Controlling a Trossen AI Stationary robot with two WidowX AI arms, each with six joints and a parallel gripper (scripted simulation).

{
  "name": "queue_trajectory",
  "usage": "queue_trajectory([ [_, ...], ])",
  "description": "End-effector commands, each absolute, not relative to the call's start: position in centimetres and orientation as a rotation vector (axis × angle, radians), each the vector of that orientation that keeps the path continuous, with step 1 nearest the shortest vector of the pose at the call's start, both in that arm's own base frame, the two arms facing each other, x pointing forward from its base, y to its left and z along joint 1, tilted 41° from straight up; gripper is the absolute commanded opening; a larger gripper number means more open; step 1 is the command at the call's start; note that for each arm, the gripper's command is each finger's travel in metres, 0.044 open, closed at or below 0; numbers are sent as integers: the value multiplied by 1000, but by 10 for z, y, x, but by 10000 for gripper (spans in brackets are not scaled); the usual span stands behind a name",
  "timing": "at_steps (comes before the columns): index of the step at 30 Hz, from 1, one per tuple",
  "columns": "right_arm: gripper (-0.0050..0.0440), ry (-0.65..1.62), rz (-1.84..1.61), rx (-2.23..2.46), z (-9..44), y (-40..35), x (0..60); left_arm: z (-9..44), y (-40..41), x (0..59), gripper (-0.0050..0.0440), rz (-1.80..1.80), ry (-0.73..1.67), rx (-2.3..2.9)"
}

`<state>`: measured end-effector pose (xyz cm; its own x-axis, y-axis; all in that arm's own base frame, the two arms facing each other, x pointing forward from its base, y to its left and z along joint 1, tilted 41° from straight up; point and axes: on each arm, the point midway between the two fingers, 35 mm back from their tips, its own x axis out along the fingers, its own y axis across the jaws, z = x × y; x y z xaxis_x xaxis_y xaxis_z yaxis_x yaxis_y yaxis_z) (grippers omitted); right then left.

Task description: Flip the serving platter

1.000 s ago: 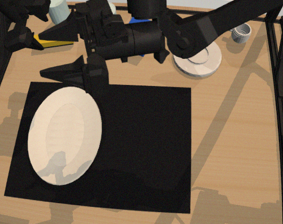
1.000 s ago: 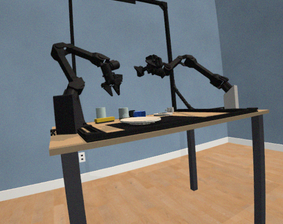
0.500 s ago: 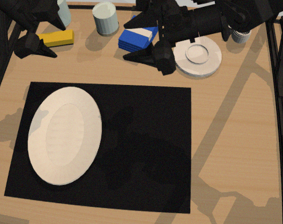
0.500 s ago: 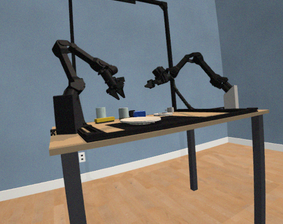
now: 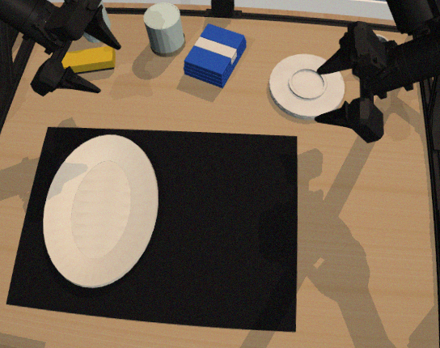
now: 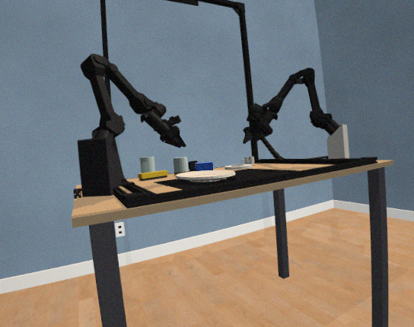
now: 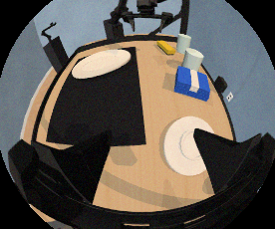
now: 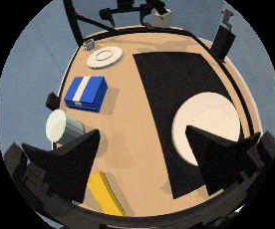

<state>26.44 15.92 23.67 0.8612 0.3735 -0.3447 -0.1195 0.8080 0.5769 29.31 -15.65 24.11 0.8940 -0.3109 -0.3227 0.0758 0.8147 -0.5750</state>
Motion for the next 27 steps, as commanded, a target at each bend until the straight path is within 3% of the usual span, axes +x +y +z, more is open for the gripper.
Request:
queue_trajectory([
  [1, 440, 454, 245, 593, 229, 162, 266, 231, -160, 266, 440, -245, 454, -593],
  [6, 440, 503, 196, 518, 214, 146, 274, 231, -160, 266, 440, -245, 454, -593],
  [13, 440, 800, 12, 270, 146, 65, 284, 231, -160, 266, 440, -245, 454, -593],
  [27, 440, 1328, -36, 305, 78, -36, 217, 231, -160, 266, 440, -245, 454, -593],
])
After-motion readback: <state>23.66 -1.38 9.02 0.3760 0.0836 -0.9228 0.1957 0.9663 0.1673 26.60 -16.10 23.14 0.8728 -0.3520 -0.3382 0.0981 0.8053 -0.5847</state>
